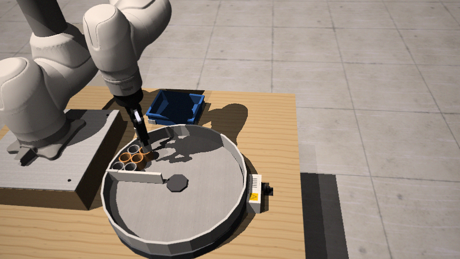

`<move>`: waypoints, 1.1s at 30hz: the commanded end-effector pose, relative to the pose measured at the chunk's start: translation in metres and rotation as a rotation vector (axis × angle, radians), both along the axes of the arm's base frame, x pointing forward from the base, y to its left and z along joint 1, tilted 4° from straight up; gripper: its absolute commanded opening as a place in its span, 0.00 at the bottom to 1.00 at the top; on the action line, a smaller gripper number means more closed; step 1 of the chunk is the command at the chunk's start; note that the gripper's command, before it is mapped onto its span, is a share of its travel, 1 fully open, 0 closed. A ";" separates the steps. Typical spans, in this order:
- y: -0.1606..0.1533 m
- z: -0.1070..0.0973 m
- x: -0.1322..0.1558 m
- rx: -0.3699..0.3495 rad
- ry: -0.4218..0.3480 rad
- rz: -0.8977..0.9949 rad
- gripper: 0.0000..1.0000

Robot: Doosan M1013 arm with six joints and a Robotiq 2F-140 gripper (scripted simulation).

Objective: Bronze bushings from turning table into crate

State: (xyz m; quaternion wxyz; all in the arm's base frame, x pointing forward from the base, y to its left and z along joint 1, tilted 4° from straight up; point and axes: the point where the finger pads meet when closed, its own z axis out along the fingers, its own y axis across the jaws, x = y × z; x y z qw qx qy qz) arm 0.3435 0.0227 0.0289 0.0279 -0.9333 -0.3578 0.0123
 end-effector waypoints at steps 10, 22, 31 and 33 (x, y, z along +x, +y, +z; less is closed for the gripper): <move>0.000 0.000 0.000 0.000 0.000 0.000 0.28; 0.000 -0.010 0.000 0.000 0.000 0.000 0.28; 0.001 -0.011 0.000 0.000 0.000 0.000 0.28; 0.001 -0.011 0.000 0.000 0.000 0.000 0.28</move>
